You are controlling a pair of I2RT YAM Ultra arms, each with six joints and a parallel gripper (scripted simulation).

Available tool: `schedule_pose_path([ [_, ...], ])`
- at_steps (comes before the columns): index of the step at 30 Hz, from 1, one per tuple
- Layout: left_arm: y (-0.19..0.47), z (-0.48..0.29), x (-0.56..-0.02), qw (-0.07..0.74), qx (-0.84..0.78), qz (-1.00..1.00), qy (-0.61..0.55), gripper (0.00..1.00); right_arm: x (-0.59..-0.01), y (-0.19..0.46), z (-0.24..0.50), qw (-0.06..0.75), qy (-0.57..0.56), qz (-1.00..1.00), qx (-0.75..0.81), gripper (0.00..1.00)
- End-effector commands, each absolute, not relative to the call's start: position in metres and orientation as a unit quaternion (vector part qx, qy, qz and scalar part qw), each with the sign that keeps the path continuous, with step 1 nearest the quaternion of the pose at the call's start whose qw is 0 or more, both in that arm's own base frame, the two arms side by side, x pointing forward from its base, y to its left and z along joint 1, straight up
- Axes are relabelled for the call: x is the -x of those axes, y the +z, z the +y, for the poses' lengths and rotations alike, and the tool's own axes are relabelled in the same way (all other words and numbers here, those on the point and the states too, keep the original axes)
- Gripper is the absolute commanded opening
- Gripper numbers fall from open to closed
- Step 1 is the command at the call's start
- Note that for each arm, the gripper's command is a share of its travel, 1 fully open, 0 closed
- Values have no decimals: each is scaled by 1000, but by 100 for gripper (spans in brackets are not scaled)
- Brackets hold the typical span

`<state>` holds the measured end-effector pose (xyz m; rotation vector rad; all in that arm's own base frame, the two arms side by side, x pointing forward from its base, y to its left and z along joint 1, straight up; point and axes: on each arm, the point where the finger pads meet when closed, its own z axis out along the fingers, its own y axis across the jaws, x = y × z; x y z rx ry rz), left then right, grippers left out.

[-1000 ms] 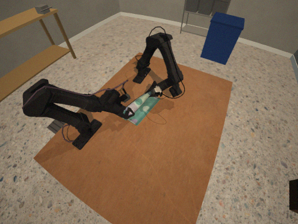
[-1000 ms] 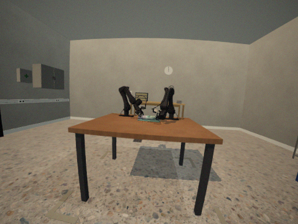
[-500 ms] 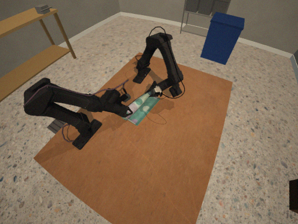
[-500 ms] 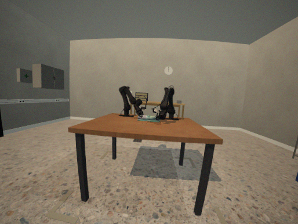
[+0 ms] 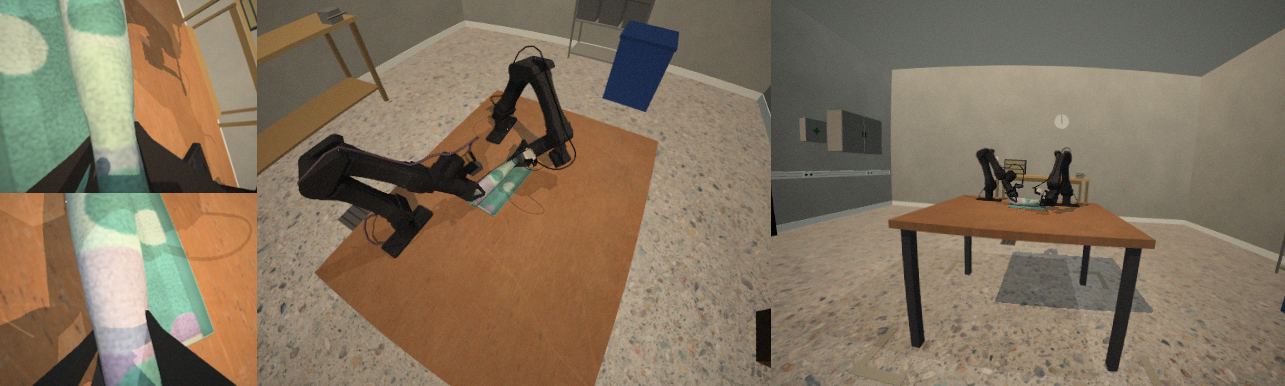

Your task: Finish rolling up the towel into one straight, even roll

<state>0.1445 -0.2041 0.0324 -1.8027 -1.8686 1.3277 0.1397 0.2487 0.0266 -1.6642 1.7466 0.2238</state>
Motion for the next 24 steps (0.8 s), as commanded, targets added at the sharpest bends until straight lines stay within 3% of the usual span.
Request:
schedule_pose_path([
  [1, 31, -205, -151, 104, 614, -637, 454, 29, -142, 33, 258, 363, 91, 671, 640, 36],
  [21, 31, -205, -151, 104, 614, -637, 454, 29, -142, 33, 258, 363, 91, 671, 640, 30],
  [24, 32, -205, -151, 104, 614, -637, 454, 40, -142, 33, 258, 363, 91, 671, 640, 30],
])
